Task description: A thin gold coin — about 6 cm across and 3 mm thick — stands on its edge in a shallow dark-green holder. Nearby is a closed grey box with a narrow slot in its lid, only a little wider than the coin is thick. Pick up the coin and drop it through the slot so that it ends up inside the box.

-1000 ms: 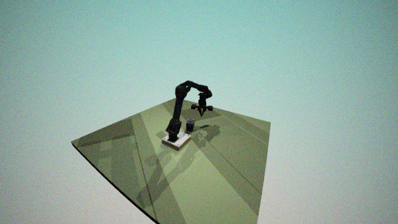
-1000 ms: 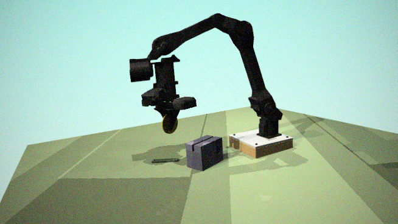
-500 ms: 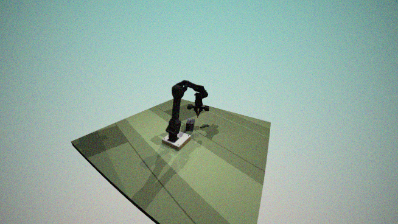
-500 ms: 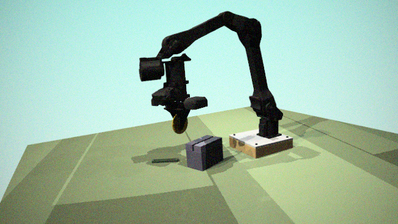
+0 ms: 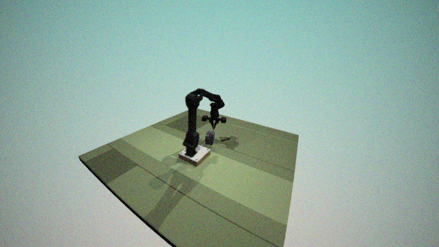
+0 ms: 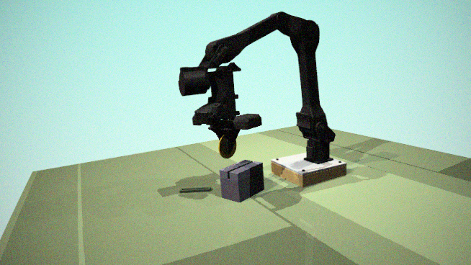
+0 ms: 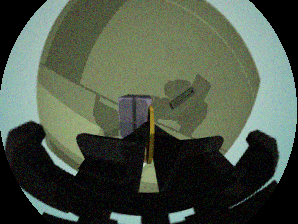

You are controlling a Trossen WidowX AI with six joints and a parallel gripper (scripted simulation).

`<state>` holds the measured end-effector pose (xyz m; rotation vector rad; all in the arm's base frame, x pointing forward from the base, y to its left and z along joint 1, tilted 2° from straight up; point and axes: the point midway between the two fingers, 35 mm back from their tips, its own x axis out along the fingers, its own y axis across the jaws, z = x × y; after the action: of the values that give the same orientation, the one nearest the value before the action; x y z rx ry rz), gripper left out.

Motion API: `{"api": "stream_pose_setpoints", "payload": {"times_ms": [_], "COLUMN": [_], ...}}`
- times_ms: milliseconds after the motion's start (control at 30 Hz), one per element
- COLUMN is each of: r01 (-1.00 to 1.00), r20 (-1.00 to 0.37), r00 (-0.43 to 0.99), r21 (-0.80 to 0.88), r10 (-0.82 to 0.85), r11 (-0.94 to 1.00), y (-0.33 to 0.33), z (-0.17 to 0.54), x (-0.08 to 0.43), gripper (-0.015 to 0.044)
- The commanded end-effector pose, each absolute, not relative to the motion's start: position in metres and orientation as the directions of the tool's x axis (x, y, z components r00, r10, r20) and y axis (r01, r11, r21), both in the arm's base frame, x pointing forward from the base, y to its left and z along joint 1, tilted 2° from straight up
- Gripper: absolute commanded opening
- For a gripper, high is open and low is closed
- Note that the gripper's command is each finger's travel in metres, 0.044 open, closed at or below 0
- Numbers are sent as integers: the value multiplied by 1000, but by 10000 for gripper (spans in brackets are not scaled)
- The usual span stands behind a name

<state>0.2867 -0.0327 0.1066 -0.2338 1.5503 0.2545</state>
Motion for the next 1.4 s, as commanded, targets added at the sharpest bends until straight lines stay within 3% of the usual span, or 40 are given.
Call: {"api": "stream_pose_setpoints", "payload": {"times_ms": [0, 1367], "r01": [-305, -305], "r20": [-1000, -1000], "r00": [8, -2], "r21": [17, 15], "r10": [20, 15], "r11": [952, 952], "y": [-26, -14], "z": [107, 104], "x": [279, 263], "gripper": [0, 0]}}
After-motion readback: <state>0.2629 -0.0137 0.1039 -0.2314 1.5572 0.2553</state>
